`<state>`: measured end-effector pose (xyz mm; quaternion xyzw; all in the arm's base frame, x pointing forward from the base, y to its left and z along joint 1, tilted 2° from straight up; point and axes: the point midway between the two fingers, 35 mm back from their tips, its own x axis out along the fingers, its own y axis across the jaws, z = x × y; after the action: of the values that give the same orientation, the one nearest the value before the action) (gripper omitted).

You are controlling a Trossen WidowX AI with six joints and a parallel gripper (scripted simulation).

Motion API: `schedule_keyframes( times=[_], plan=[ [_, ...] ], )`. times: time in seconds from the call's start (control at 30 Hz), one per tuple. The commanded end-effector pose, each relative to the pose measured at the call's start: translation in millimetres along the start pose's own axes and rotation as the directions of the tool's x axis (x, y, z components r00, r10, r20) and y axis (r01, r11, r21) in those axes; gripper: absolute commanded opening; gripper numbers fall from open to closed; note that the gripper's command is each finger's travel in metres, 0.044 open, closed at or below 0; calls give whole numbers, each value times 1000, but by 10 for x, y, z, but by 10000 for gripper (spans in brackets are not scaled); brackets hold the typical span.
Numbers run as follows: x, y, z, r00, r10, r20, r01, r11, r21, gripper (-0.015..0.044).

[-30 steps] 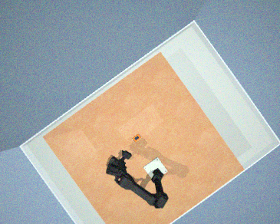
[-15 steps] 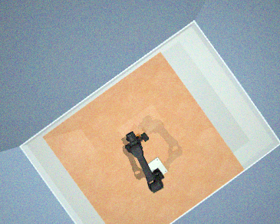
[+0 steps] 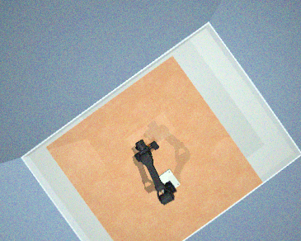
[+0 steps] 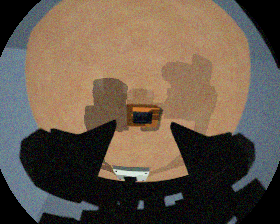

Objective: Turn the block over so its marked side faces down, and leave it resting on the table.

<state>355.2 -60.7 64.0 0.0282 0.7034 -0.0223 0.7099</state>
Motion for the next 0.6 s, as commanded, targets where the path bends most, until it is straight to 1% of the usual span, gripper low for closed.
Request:
schedule_keyframes(
  times=[0.0,0.57],
  plan=[
    [79,3,4,1000,4,-7,-4,1000,-3,440],
    [342,4,4,1000,4,-7,-4,1000,-3,440]
  ],
)
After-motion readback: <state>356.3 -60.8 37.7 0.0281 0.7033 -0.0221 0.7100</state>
